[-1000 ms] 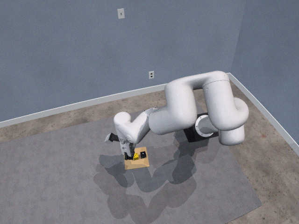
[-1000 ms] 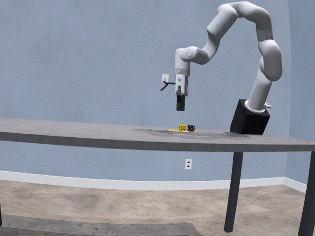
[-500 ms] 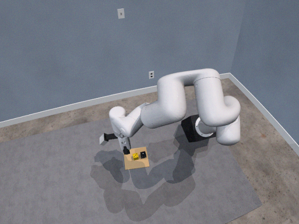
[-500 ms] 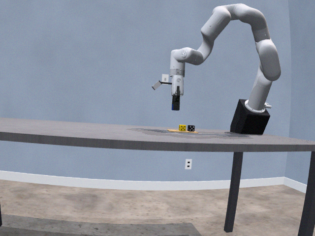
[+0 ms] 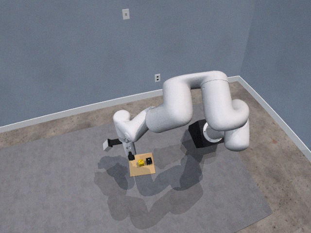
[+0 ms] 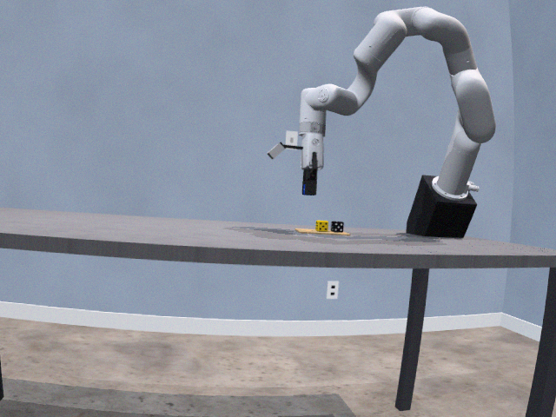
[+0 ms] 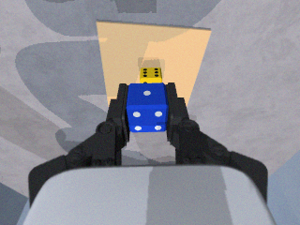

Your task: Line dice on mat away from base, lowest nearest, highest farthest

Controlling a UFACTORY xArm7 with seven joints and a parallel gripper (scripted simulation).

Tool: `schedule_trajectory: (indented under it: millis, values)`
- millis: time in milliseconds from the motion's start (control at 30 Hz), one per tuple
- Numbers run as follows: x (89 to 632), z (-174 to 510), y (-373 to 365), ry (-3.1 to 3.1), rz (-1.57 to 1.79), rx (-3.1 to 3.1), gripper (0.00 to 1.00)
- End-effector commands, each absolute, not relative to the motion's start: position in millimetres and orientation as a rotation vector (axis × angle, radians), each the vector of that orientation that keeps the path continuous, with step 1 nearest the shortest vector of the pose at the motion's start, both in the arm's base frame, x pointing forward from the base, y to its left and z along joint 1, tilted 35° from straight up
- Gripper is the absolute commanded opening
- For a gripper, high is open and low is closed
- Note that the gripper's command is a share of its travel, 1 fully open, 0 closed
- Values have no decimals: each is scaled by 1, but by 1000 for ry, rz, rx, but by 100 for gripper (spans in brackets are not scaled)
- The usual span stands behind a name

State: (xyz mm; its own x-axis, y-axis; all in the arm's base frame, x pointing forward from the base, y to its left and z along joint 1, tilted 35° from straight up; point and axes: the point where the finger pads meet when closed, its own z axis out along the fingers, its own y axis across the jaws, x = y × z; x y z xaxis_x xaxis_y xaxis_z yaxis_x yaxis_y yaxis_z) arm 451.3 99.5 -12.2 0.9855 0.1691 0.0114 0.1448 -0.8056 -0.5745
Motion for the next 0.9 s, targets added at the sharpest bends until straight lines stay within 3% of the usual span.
schedule_trajectory:
  millis: [0,867]
  values:
    - [453,-12,98,-219,48,-2522,27]
    - [446,-85,147,-228,45,-2521,27]
